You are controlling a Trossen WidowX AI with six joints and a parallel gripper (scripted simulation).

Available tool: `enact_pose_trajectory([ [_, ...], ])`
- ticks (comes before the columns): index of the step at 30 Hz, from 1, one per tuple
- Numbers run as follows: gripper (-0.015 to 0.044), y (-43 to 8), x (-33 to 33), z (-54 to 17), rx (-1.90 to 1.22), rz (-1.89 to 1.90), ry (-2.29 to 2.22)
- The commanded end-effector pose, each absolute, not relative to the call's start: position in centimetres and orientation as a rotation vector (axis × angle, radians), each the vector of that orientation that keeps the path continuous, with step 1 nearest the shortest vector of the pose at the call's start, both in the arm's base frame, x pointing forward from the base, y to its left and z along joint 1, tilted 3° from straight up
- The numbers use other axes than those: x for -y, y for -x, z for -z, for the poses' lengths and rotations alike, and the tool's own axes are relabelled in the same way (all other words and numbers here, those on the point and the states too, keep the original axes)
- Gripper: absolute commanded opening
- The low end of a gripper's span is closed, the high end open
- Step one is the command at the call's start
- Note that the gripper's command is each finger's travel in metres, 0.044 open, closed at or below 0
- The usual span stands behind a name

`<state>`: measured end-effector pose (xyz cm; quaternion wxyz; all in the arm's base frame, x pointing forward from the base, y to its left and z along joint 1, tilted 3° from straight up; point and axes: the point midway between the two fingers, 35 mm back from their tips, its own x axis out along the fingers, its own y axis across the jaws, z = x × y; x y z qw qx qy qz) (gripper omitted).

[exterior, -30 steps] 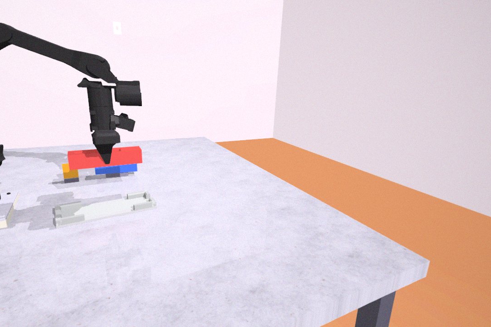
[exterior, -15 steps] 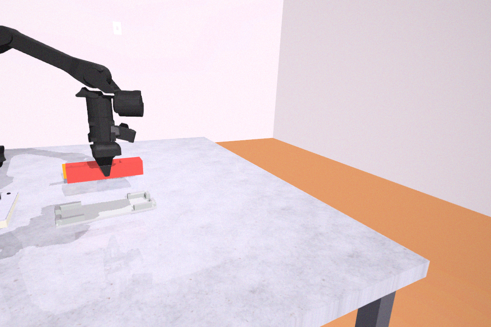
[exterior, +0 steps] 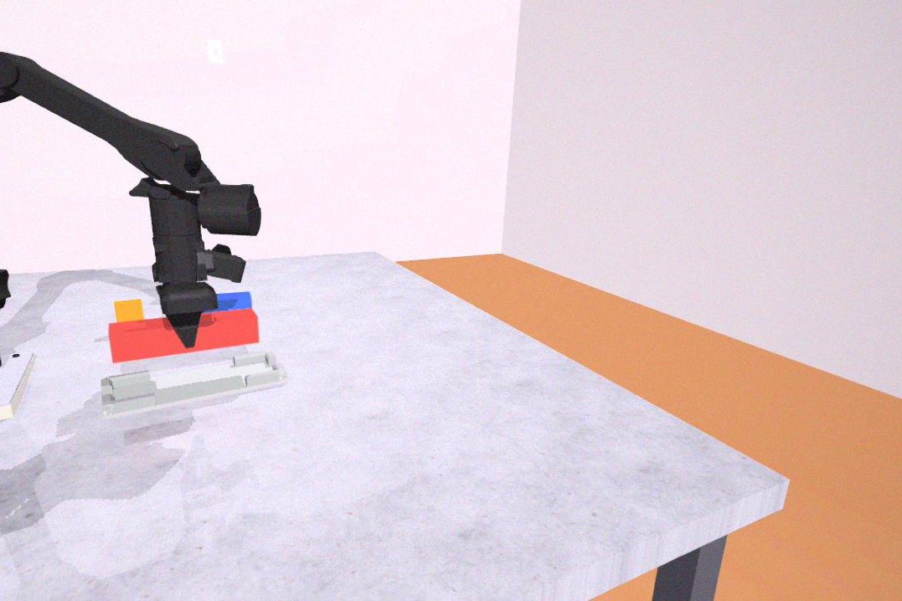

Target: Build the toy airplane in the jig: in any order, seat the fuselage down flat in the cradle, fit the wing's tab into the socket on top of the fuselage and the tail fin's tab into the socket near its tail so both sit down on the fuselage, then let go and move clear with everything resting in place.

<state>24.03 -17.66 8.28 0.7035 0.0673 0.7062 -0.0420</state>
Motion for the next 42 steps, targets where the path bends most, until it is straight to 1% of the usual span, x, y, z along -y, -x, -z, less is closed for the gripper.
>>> enact_pose_trajectory([
  [1,0.0079,-23.9,18.0,-8.3,-1.568,0.091,-0.135],
  [5,0.0184,-23.9,18.0,-8.2,-1.568,0.091,-0.135],
  [6,0.0197,-23.9,18.0,-8.2,-1.568,0.091,-0.135],
  [24,0.0197,-23.9,18.0,-8.1,-1.568,0.091,-0.135],
  [42,0.0197,-23.9,18.0,-5.3,-1.568,0.091,-0.135],
])
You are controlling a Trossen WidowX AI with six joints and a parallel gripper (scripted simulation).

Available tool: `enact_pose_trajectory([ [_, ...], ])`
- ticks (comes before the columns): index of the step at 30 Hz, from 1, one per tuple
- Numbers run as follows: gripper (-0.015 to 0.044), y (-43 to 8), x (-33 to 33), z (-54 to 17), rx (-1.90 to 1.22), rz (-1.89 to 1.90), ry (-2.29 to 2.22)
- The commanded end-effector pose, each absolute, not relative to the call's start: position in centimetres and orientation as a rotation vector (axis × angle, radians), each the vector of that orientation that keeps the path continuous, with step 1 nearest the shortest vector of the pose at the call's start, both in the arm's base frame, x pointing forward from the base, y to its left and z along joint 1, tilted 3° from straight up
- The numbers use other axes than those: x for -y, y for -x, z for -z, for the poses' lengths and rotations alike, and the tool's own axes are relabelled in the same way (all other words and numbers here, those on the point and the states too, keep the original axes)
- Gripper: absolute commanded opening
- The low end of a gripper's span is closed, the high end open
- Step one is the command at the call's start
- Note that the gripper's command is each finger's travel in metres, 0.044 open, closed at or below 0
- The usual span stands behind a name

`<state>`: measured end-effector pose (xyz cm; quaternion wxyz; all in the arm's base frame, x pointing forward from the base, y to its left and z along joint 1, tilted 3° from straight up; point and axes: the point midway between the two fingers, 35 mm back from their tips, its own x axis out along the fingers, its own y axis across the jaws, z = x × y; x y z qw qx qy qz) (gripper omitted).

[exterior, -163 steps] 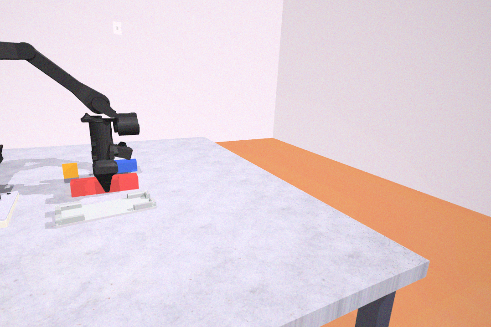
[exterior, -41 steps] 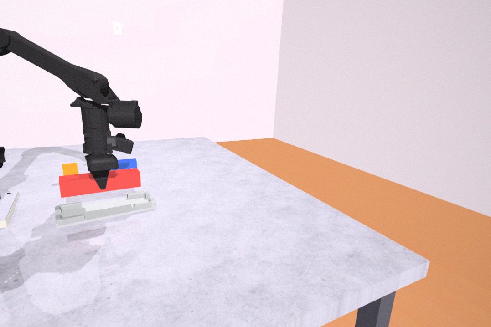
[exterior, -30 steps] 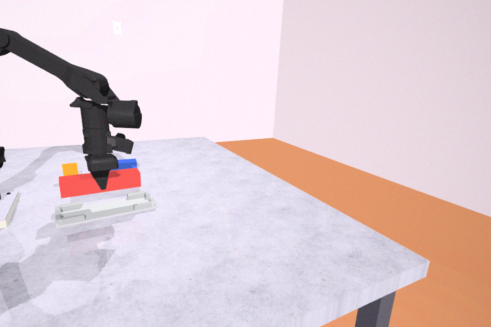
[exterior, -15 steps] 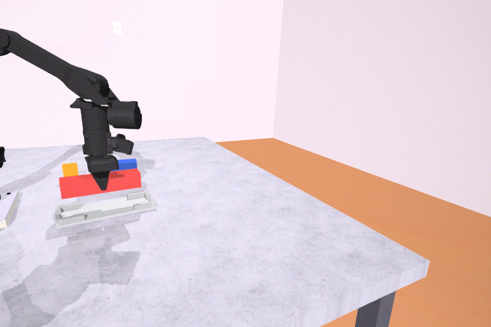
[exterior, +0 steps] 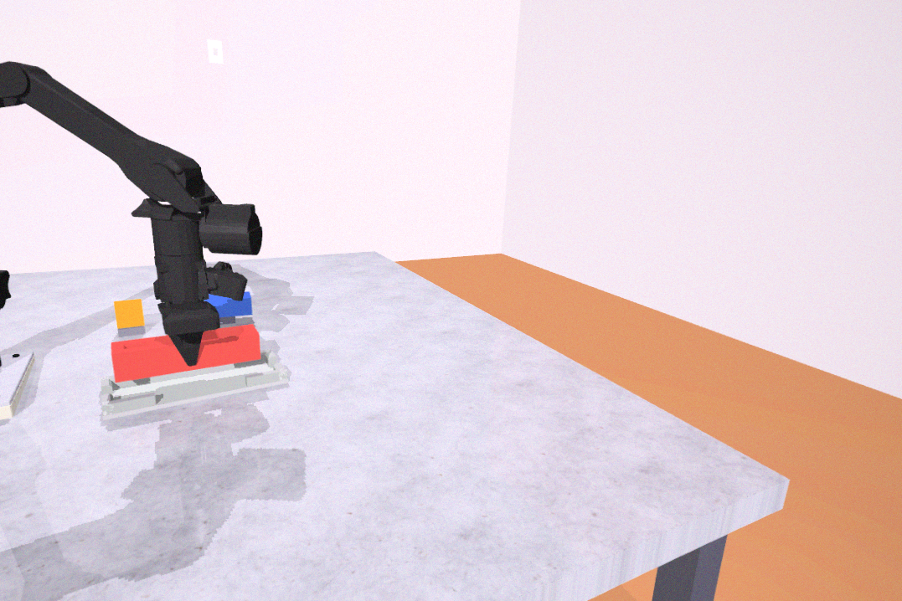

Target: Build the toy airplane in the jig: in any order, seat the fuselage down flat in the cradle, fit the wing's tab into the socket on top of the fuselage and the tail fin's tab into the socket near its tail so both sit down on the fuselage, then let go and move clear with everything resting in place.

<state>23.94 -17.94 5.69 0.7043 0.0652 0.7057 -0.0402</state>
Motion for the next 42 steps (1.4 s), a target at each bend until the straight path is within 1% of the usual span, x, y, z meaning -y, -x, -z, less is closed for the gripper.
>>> enact_pose_trajectory([
  [1,0.0197,-23.91,18.03,-5.11,-1.568,0.091,-0.135],
  [9,0.0197,-23.86,17.99,-4.25,-1.568,0.091,-0.135],
  [16,0.0151,-23.85,17.88,-4.37,-1.571,0.089,-0.146],
  [21,0.002,-23.85,17.88,-4.37,-1.571,0.089,-0.146],
  [37,0.044,-23.85,17.88,-4.37,-1.571,0.089,-0.146],
  [42,0.044,-23.85,17.88,-4.37,-1.571,0.089,-0.146],
])
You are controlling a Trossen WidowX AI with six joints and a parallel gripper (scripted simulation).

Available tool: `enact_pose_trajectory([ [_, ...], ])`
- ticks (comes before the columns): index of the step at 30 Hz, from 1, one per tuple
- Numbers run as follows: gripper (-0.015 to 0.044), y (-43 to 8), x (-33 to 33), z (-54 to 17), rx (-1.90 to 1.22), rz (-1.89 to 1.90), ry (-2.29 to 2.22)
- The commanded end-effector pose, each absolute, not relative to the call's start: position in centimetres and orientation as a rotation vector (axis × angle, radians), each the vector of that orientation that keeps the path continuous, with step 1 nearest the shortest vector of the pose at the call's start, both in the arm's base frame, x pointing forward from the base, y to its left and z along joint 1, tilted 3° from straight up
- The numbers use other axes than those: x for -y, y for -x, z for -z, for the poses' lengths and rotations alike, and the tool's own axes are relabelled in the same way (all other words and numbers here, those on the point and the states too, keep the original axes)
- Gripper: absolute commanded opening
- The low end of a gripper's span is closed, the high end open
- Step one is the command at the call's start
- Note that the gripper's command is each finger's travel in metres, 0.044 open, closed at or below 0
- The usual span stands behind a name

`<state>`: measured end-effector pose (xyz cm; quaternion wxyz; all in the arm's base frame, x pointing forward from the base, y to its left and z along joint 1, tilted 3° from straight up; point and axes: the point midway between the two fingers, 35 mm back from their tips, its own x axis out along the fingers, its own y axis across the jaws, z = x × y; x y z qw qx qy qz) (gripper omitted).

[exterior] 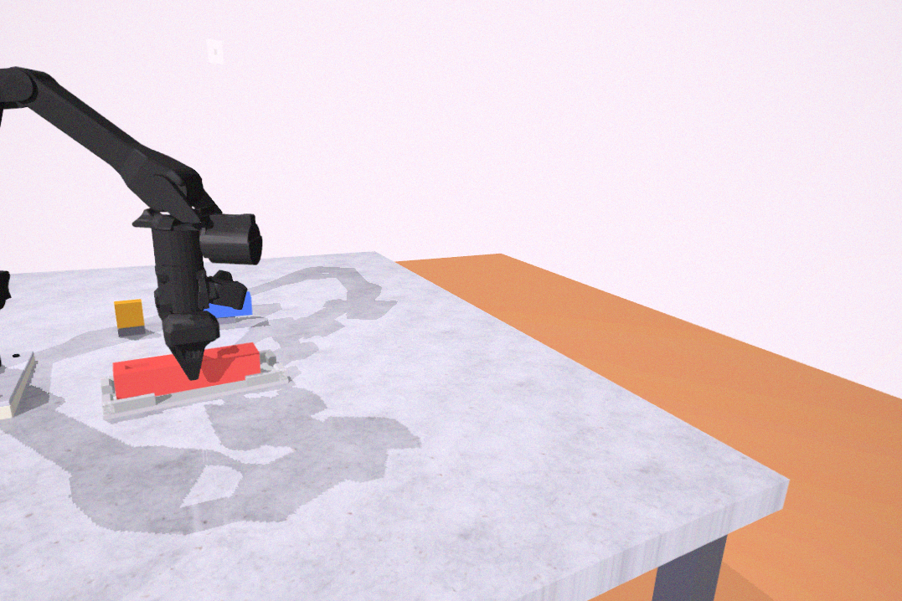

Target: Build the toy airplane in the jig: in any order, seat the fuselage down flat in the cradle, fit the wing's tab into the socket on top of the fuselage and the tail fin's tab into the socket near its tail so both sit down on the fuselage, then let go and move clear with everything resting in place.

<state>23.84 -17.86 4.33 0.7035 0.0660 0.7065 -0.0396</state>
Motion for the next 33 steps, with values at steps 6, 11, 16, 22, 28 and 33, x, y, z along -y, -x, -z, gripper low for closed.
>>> enact_pose_trajectory([
  [6,0.044,-24.0,18.0,-5.3,-1.571,0.089,-0.145],
  [11,0.044,-24.1,18.3,-12.8,-1.569,0.09,-0.137],
  [16,0.044,-24.2,18.3,-15.1,-1.568,0.091,-0.135],
  [22,0.044,-24.3,18.4,-14.7,-1.563,0.179,-0.223],
  [28,0.044,-24.4,18.4,-14.7,-1.562,0.192,-0.236],
  [33,0.044,-28.0,14.5,-14.8,-1.558,0.191,-0.237],
])
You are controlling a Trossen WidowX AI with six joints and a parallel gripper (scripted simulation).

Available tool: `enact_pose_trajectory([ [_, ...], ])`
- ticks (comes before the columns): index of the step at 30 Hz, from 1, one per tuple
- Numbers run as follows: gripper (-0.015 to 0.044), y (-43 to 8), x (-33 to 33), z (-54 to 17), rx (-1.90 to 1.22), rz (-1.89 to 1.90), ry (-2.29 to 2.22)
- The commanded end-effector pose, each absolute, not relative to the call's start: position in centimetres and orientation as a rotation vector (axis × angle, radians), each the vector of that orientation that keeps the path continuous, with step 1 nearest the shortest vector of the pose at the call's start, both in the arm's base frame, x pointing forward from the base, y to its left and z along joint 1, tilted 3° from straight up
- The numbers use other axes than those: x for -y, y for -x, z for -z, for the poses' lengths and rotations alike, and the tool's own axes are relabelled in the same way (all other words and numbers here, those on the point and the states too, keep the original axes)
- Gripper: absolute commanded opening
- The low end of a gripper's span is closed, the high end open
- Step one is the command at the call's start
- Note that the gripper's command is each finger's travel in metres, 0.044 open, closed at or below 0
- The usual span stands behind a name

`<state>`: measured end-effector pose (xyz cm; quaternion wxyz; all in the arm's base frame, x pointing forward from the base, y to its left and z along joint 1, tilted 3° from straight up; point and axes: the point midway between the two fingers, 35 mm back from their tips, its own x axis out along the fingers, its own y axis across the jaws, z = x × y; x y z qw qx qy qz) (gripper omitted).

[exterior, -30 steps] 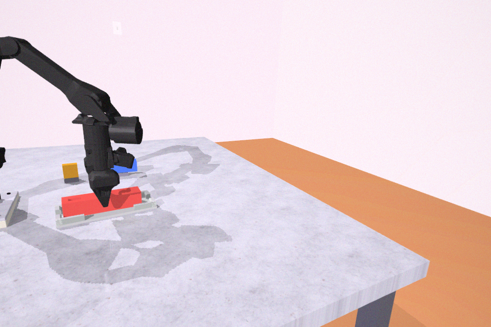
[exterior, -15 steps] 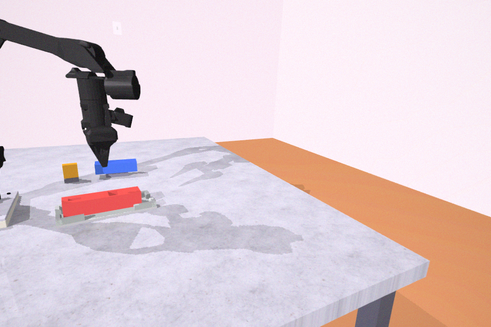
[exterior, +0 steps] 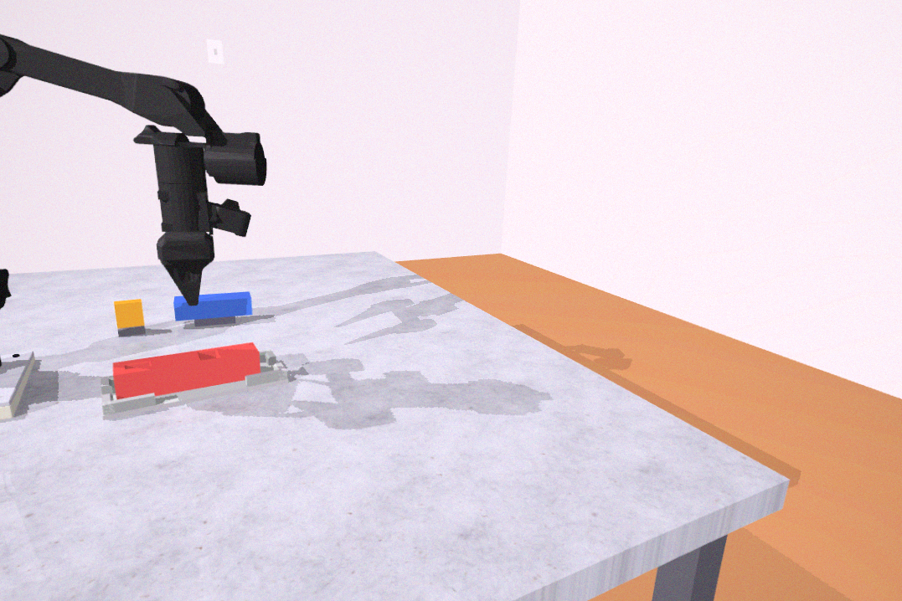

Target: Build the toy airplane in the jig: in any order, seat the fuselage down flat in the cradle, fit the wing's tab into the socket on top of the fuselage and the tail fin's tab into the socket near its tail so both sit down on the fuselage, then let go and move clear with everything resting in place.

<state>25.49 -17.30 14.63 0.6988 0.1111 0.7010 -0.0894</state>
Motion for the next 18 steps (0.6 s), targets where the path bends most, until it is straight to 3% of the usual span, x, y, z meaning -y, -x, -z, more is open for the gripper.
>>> enact_pose_trajectory([
  [1,0.044,-28.9,13.3,-14.8,-1.556,0.19,-0.238],
  [8,0.044,-33.7,3.1,-14.9,-1.552,0.181,-0.246],
  [14,0.044,-34.9,-6.4,-14.9,-1.554,0.171,-0.255],
  [18,0.044,-34.9,-7.8,-14.9,-1.555,0.17,-0.257],
])
